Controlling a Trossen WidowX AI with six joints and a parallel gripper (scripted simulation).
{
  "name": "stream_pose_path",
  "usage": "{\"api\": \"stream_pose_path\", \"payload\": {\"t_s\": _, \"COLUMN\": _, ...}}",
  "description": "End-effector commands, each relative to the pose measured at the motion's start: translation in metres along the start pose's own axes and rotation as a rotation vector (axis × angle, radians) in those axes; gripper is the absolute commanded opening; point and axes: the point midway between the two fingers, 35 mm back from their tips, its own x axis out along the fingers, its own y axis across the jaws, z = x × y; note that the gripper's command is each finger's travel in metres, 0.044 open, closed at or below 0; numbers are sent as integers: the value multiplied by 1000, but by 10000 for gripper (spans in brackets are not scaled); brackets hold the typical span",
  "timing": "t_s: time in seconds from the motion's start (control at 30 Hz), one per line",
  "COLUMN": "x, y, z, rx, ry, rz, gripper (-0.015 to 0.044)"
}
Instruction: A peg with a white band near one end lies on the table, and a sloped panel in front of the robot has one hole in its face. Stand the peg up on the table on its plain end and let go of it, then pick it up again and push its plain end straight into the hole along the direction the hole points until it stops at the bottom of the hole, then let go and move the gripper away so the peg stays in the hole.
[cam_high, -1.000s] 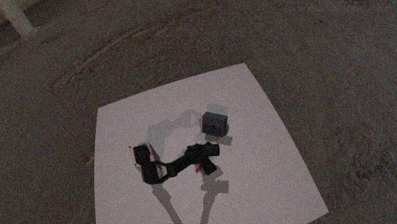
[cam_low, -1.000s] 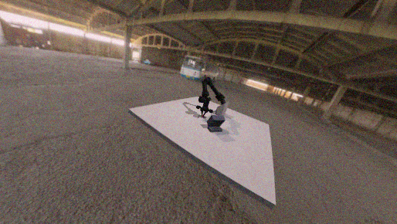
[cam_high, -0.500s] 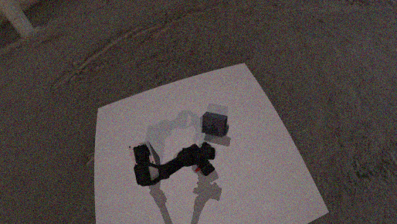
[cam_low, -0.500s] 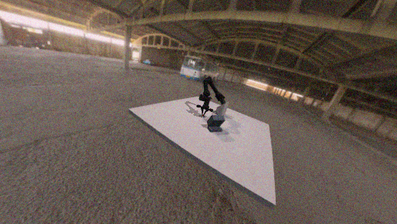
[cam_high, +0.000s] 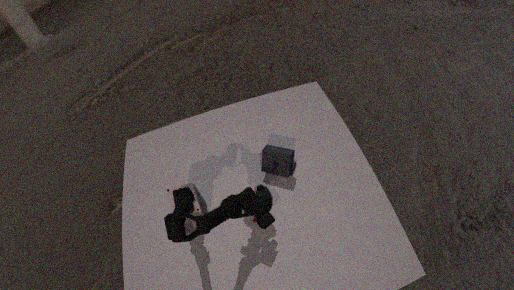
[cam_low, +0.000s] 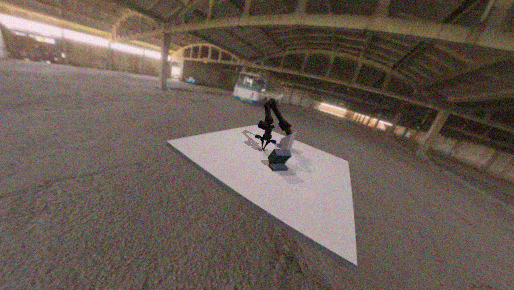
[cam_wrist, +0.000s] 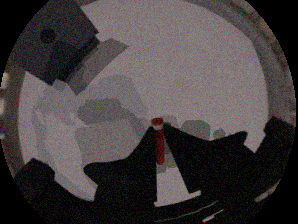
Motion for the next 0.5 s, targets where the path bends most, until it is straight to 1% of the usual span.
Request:
{"api": "stream_pose_path", "payload": {"t_s": 0.0, "x": -2, "y": 1, "z": -2, "rx": -2, "ry": -30, "rz": 3, "gripper": 51}}
{"api": "stream_pose_path", "payload": {"t_s": 0.47, "x": -9, "y": 1, "z": -7, "rx": -3, "ry": -151, "rz": 3, "gripper": 51}}
